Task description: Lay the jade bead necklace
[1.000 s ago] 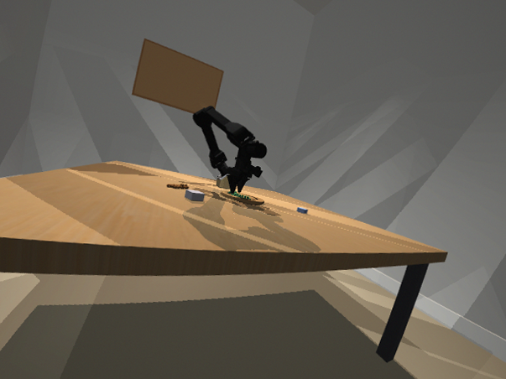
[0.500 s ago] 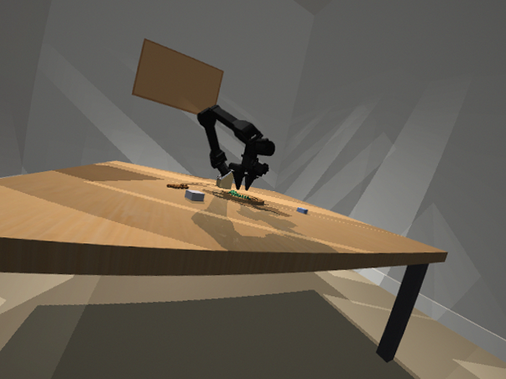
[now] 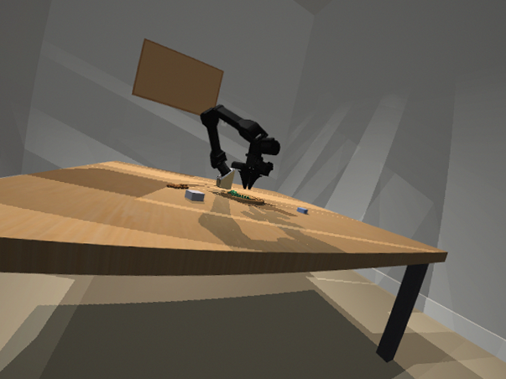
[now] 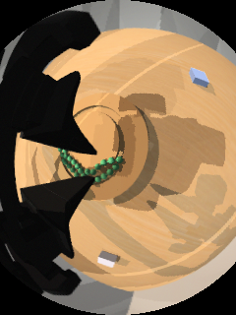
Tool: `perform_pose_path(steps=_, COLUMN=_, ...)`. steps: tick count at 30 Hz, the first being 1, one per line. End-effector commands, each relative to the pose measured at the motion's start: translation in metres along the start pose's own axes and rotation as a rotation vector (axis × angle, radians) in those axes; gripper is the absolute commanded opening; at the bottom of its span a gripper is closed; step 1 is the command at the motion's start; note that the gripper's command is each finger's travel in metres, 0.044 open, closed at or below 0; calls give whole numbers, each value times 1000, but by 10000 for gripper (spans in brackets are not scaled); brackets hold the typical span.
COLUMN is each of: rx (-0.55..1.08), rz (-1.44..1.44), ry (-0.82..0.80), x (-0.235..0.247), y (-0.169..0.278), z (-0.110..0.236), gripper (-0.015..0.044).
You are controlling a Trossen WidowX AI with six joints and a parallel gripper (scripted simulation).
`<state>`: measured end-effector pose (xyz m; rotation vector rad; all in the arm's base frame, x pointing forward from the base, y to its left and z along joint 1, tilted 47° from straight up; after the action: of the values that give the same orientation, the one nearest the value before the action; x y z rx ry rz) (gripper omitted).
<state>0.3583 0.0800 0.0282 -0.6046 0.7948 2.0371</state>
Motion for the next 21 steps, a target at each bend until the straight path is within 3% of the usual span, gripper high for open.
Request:
perform_pose_path(steps=1, rx=6, rz=-1, ry=-4, x=2, y=1, z=-12, gripper=120)
perform_pose_path(steps=6, rx=-2, rz=-10, ry=-2, x=-1, y=-1, z=-5, gripper=120)
perform_pose_path(steps=21, rx=4, rz=-3, ry=-3, x=1, y=0, z=-29, gripper=120)
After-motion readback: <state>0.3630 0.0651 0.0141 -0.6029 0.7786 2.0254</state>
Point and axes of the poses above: the point midway between the two fingers, 35 mm back from their tips, its own z axis back along the fingers, its own x axis across the jaws, y = z × x, the point moved 4 cm from there along z, back along the fingers, and after that the axes turned 1 degree about z, right-handed, at the moved point
